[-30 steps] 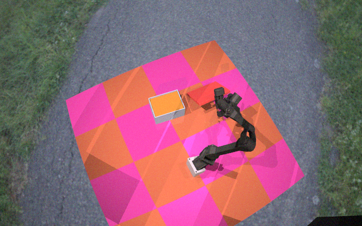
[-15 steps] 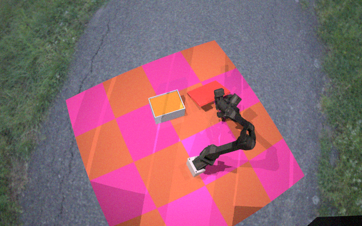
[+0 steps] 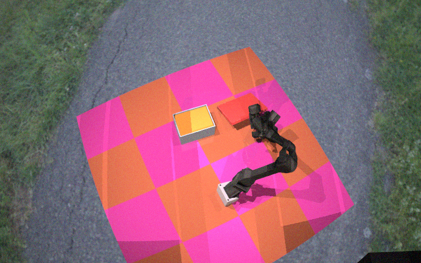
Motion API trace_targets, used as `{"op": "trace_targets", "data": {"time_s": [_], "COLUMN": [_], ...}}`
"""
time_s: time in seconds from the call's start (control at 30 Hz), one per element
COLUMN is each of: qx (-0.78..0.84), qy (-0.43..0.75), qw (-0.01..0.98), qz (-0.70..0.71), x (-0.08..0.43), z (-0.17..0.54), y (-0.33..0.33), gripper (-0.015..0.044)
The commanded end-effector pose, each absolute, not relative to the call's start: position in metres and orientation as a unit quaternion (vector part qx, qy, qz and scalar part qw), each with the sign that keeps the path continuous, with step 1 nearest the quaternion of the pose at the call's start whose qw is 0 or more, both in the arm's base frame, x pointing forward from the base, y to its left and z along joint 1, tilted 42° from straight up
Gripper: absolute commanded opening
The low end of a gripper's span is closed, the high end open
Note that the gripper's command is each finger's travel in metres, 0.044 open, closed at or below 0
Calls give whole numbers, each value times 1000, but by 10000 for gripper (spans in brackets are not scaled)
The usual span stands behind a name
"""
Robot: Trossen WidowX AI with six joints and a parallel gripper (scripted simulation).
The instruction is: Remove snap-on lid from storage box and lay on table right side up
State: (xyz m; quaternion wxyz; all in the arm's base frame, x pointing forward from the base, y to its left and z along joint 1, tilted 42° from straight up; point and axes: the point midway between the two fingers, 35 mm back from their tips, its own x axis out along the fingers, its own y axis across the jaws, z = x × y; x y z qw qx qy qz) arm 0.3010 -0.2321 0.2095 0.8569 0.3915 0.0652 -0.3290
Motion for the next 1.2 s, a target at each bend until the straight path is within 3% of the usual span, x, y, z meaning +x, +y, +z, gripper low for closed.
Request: {"op": "trace_targets", "data": {"time_s": [0.0,0.47,0.8,0.87,1.07,1.17], "qx": [395,394,395,395,394,394], "qy": [75,75,74,74,75,75], "qw": [851,851,851,851,851,851], "qz": [-338,-339,-338,-338,-339,-339], "x": [299,299,301,301,290,284], "z": [198,190,201,201,200,199], "y": [-237,-245,-241,-241,-240,-239], "gripper": [0,0,263,275,433,440]}}
